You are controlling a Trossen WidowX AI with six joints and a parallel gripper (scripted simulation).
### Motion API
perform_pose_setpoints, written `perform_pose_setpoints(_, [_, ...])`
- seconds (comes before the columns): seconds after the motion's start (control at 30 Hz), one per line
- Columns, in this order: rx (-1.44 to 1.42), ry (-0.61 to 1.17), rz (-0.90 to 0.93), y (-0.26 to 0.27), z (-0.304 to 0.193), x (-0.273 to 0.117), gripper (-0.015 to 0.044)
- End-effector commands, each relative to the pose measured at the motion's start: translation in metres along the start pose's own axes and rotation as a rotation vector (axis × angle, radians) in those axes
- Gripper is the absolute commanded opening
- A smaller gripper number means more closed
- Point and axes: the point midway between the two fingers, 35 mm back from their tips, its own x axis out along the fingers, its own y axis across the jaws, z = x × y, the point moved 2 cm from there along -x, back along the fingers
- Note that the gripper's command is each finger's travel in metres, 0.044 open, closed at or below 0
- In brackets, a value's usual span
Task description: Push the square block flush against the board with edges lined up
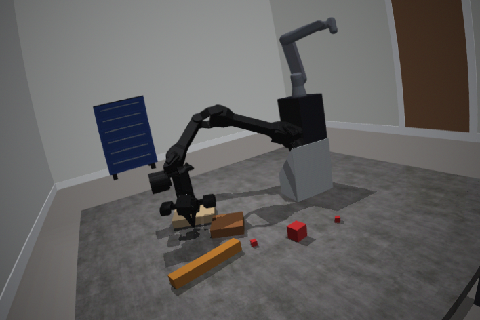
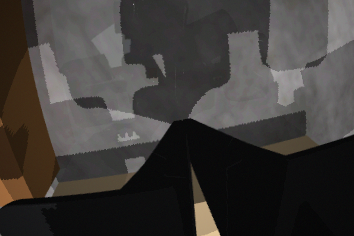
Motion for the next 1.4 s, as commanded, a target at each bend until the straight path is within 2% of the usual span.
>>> perform_pose_setpoints(0.0, [-0.012,0.002,-0.004,0.002,0.002,0.003,0.0])
perform_pose_setpoints(1.37, [-0.013,0.003,-0.004,0.0,-0.043,0.003,0.0])
